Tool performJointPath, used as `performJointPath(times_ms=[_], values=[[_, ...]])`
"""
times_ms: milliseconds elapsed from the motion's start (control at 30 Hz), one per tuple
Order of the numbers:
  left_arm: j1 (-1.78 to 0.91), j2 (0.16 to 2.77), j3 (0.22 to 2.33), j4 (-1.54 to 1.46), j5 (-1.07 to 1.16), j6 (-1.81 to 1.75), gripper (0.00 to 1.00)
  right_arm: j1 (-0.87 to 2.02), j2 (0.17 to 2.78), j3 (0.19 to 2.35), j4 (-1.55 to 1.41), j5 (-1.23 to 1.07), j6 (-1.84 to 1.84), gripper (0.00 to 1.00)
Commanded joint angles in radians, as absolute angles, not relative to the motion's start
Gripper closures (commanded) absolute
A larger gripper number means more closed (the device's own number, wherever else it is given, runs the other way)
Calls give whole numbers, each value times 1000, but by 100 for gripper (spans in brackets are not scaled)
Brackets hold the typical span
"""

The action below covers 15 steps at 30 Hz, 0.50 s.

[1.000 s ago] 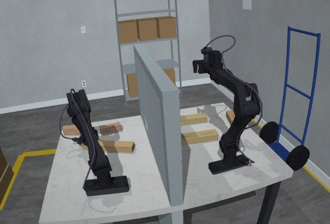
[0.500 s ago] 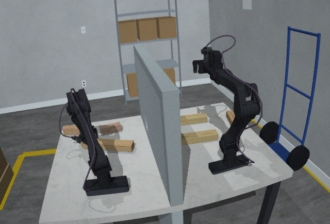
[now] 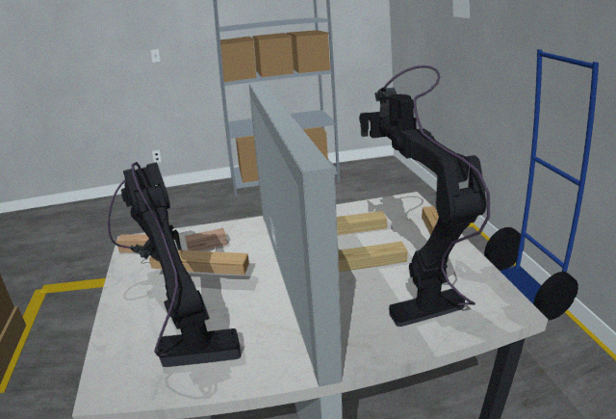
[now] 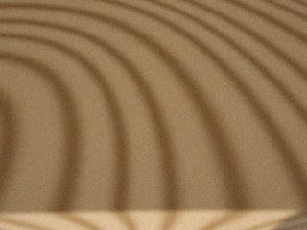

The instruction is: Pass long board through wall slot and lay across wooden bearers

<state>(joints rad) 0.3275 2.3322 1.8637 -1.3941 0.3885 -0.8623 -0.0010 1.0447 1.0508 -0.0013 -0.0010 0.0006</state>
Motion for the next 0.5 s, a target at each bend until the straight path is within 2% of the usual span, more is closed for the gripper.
performJointPath(times_ms=[0,467], values=[[331,2255,1915,-1503,428,-853,100,-9,1022,1089,2,13,-12,0],[307,2236,1949,-1535,444,-900,100,-9,1022,1089,2,13,-12,0]])
